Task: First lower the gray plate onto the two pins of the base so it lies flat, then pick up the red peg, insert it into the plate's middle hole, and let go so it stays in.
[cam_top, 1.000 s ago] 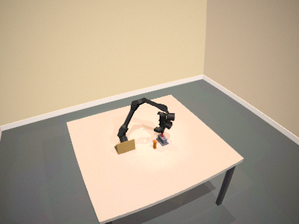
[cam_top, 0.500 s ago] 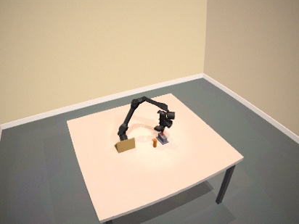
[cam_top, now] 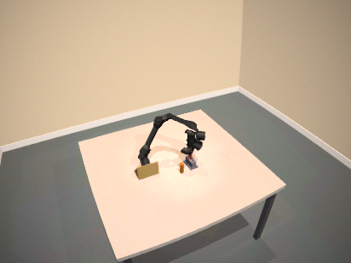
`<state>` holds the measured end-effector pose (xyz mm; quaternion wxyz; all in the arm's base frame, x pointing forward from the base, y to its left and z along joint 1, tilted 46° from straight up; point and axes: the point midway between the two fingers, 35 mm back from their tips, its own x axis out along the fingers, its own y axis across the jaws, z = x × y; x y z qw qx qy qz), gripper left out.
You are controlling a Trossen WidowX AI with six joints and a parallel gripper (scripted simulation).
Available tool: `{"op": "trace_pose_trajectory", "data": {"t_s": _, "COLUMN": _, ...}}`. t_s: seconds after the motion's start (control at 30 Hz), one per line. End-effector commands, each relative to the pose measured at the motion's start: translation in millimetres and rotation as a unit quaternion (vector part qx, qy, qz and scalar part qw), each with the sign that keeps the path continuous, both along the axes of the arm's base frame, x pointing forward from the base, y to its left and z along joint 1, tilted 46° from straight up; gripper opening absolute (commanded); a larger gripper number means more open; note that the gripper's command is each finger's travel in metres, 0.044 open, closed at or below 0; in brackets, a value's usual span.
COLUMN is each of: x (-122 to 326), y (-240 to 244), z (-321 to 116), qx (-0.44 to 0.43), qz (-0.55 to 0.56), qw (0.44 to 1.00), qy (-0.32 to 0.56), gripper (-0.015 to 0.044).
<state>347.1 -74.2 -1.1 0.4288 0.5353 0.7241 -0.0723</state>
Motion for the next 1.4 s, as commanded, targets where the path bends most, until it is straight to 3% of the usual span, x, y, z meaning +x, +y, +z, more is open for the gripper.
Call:
{"op": "trace_pose_trajectory", "data": {"t_s": 0.0, "x": 0, "y": 0, "z": 0, "qx": 0.0, "qz": 0.0, "qw": 1.0, "qy": 0.0, "gripper": 0.015}}
{"op": "trace_pose_trajectory", "data": {"t_s": 1.37, "x": -1, "y": -15, "z": 15, "qx": 0.0, "qz": -0.005, "qw": 1.0, "qy": 0.001, "gripper": 0.015}}
